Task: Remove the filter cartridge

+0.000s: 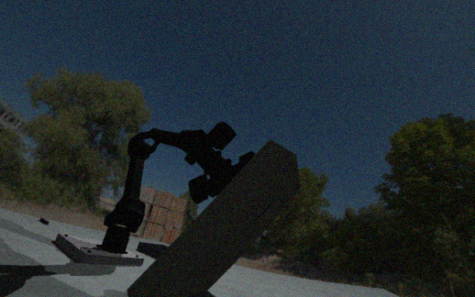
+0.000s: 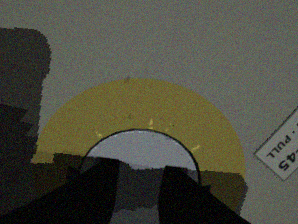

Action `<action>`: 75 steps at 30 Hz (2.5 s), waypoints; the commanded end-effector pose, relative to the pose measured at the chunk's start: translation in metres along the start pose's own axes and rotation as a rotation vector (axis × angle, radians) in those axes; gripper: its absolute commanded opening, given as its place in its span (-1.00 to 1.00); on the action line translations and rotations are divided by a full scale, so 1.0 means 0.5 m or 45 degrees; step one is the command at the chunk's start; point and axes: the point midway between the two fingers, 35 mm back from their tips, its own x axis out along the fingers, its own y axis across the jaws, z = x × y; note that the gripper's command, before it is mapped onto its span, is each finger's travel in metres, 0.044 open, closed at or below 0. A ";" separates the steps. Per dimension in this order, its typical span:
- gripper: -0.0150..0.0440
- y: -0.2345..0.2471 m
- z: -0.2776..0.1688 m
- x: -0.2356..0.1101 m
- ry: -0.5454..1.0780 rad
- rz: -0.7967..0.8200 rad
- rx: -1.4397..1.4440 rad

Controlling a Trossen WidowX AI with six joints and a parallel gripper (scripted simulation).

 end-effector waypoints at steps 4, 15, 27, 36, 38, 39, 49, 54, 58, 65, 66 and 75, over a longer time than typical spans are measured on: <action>-0.49 -0.001 -0.003 0.016 0.009 0.000 0.004; -0.49 -0.001 -0.003 0.016 0.009 0.000 0.004; -0.49 -0.004 -0.004 -0.071 0.003 0.003 0.003; -0.49 0.000 -0.002 -0.145 0.006 0.006 0.004; -0.49 0.000 -0.002 -0.145 0.006 0.006 0.004; -0.49 0.000 -0.002 -0.145 0.006 0.006 0.004; -0.49 0.045 0.027 -0.140 0.005 0.007 0.004; -0.49 0.072 0.044 -0.136 0.005 0.008 0.004; -0.49 0.095 0.058 -0.133 0.005 0.008 0.004; -0.49 0.130 0.080 -0.126 0.004 0.009 0.004; -0.40 0.121 0.076 -0.124 -0.009 0.022 0.012; -0.18 0.121 0.076 -0.124 -0.009 0.022 0.012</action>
